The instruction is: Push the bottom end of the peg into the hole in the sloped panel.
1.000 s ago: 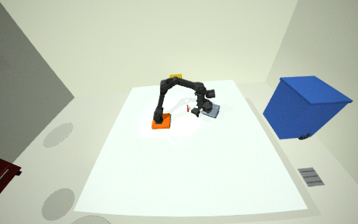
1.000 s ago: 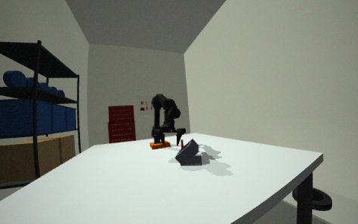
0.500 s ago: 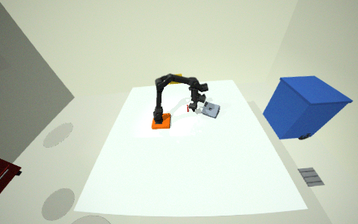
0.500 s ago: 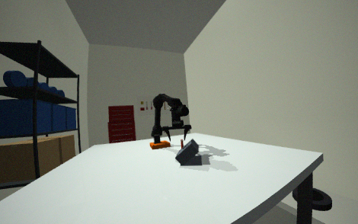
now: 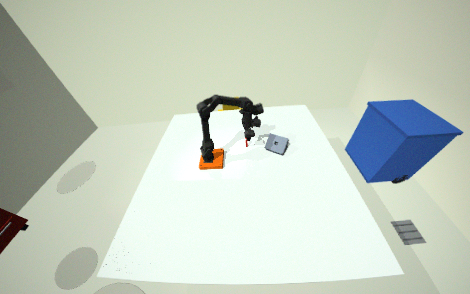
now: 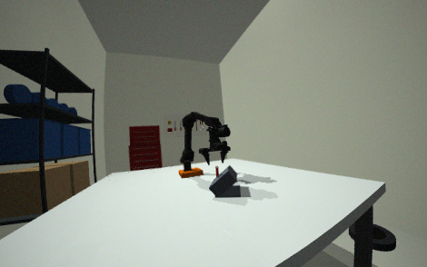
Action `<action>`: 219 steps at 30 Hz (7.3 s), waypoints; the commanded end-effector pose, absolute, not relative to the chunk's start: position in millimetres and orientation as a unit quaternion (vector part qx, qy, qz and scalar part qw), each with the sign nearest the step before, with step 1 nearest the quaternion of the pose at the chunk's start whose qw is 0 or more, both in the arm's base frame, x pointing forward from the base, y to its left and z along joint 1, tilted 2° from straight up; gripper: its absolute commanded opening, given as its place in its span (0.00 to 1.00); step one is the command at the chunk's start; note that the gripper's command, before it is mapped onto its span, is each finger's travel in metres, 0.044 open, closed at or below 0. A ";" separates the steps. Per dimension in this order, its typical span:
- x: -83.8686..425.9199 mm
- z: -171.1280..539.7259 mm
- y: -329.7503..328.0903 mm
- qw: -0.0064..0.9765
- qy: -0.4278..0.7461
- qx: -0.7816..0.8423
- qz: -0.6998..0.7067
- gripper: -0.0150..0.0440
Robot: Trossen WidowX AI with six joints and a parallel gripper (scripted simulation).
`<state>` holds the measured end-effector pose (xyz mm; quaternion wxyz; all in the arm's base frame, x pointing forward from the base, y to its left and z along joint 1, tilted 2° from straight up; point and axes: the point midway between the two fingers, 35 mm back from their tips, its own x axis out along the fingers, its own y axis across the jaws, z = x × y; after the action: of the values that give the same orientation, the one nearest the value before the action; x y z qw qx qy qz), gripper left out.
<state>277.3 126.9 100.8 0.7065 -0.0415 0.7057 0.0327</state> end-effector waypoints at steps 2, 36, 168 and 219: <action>264.6 104.7 135.6 0.704 0.704 -0.068 0.066 1.00; 265.4 56.6 136.3 0.704 0.704 -0.069 0.067 1.00; 338.7 140.3 87.9 0.712 0.680 0.168 0.048 0.25; 385.7 160.4 25.7 0.714 0.619 0.325 0.042 0.25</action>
<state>381.9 29.7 160.3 0.7152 0.3145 0.6227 0.0420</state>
